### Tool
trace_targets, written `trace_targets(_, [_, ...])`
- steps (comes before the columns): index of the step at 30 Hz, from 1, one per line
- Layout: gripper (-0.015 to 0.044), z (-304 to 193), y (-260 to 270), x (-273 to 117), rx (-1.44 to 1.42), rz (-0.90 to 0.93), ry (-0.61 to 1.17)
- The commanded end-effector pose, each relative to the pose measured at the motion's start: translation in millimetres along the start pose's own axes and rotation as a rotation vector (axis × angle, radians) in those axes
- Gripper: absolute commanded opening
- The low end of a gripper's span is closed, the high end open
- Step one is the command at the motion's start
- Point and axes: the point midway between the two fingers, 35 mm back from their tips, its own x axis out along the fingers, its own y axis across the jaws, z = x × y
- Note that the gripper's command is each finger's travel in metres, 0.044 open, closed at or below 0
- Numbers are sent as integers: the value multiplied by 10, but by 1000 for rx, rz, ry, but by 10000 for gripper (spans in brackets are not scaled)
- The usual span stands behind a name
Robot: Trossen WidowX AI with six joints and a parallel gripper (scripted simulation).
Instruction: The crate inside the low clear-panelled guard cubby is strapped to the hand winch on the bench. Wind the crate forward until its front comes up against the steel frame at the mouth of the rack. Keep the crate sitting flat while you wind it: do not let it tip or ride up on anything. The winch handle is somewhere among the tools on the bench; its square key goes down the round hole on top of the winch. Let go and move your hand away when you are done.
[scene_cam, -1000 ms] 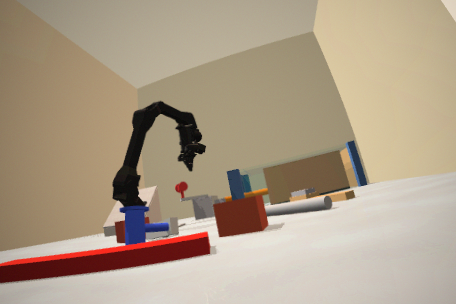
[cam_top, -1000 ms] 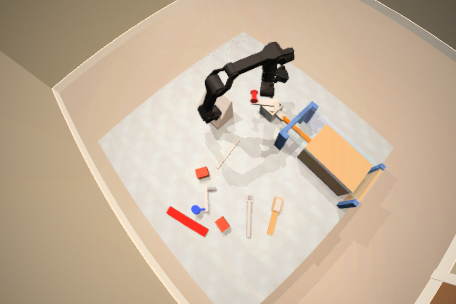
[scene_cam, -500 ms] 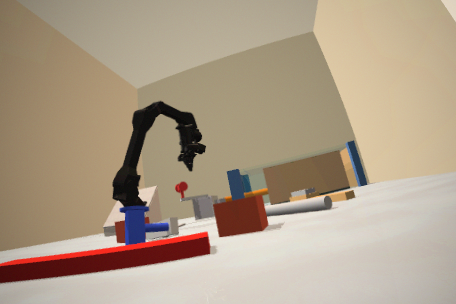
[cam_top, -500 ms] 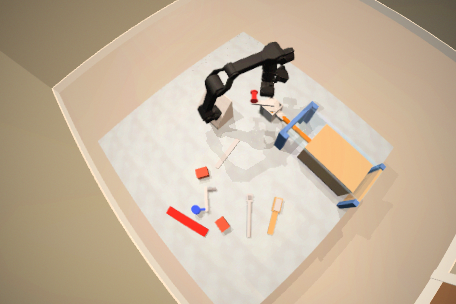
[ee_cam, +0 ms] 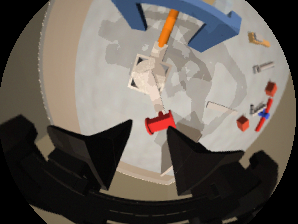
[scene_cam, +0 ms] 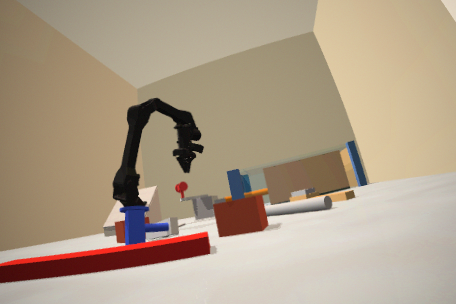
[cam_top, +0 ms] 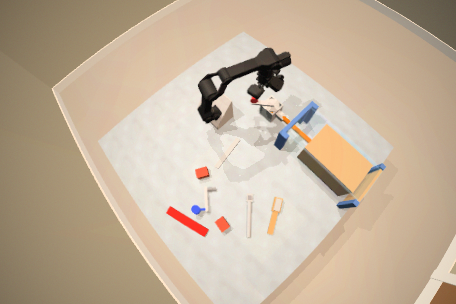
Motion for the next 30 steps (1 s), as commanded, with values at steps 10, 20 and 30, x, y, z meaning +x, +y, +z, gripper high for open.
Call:
trace_targets(10, [440, -311, -185, 118, 953, 133, 269])
trace_targets(20, [440, -311, -185, 118, 953, 133, 269])
trace_targets(30, [440, -297, -188, 189, 953, 133, 268])
